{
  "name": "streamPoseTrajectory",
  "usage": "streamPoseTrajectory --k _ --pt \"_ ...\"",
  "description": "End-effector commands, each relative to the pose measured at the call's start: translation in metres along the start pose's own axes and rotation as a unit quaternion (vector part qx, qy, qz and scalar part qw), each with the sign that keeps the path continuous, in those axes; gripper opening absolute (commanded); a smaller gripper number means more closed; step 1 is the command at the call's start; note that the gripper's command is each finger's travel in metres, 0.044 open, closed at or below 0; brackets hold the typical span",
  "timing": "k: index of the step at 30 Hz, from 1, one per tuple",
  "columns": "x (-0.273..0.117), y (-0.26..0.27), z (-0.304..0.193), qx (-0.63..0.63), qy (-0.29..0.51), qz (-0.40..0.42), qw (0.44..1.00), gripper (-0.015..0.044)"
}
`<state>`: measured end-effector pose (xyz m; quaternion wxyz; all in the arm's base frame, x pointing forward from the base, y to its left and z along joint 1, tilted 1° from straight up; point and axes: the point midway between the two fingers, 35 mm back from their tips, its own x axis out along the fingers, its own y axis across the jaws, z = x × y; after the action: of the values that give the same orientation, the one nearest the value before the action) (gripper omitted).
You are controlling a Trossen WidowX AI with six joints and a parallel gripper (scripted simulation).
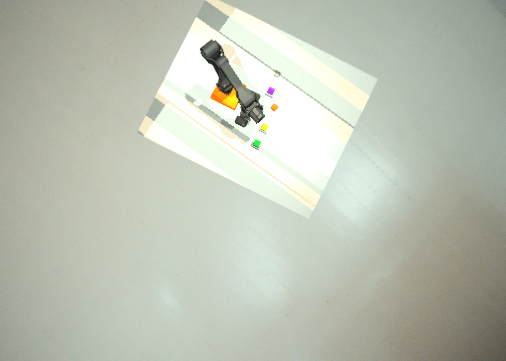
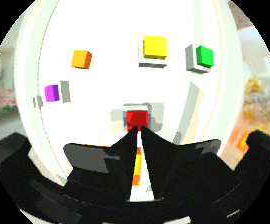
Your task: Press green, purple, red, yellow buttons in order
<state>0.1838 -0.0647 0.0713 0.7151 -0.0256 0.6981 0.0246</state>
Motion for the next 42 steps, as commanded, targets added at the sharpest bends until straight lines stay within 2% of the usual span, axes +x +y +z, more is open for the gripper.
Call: streamPoseTrajectory --k 1,14,35,39,42 --pt "0.008 0.001 0.0 -0.002 0.0 0.003 1.0 0.002" --pt "0.028 0.001 -0.001 -0.002 0.0 0.003 1.0 0.002" --pt "0.028 0.001 -0.001 -0.002 0.0 0.003 1.0 0.002" --pt "-0.001 0.001 0.0 -0.002 0.0 0.002 1.0 0.002" --pt "-0.004 0.001 -0.001 -0.002 0.0 0.003 1.0 0.002"
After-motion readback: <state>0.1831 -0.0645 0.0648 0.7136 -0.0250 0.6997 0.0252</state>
